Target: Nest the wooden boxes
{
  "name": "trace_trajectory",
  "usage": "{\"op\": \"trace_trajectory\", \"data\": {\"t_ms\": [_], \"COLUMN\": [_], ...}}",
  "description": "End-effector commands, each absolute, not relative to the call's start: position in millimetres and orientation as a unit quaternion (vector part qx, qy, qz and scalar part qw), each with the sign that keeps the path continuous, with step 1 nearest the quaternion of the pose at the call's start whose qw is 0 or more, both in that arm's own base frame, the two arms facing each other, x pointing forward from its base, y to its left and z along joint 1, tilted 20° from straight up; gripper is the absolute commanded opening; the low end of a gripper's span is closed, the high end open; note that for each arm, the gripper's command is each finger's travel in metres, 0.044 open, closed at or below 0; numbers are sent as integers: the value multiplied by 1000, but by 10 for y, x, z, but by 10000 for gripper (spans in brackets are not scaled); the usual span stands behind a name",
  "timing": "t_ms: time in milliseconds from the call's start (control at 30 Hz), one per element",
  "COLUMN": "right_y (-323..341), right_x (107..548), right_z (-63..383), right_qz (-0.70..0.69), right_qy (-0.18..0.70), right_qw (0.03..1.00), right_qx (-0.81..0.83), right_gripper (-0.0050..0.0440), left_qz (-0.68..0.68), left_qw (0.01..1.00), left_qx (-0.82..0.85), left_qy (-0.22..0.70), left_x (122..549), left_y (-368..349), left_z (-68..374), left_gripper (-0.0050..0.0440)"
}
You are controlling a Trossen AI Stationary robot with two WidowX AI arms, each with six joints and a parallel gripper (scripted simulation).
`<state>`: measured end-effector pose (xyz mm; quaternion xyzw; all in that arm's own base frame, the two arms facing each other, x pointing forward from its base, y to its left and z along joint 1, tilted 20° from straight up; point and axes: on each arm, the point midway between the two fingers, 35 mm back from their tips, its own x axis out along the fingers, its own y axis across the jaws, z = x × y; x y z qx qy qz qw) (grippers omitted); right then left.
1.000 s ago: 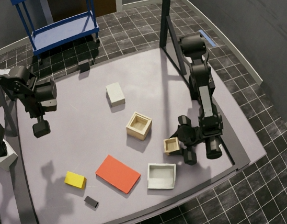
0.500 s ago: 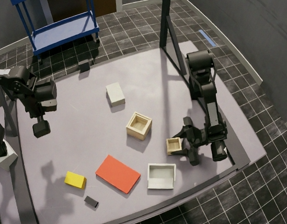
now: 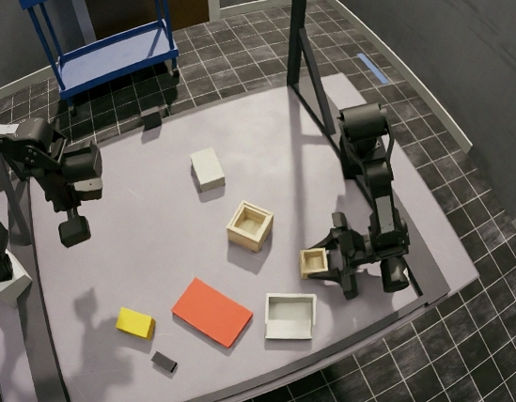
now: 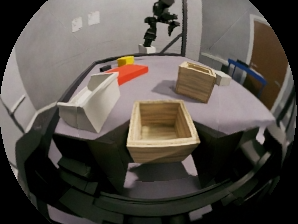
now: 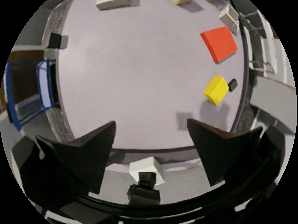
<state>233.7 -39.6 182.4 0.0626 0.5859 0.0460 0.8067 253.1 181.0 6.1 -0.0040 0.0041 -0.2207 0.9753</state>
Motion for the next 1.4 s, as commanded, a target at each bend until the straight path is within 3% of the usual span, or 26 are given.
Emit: {"op": "trace_trajectory", "data": {"t_ms": [0,300,800,1033,1267,1367], "right_y": [-392,-392,-392,-392,-392,-392], "right_x": [2331,2331,2331,2331,2331,2331], "right_z": [1874,1874,1874,1874,1874,1874], "right_qz": [44,44,44,44,44,44], "right_qy": [579,579,579,579,579,579], "right_qw": [812,812,812,812,812,812], "right_qx": [59,59,59,59,59,59], "right_gripper": [400,400,400,400,400,400], "left_qz": [-221,-221,-223,-219,-216,-215], "left_qw": [975,975,975,968,964,954], "left_qx": [7,7,5,31,50,62], "left_qy": [-2,-2,3,121,148,202], "left_x": [2551,2551,2554,2549,2554,2563], "left_y": [1845,1845,1837,1846,1877,1882], "left_z": [99,99,96,262,328,392], "left_gripper": [192,400,400,400,400,400]}}
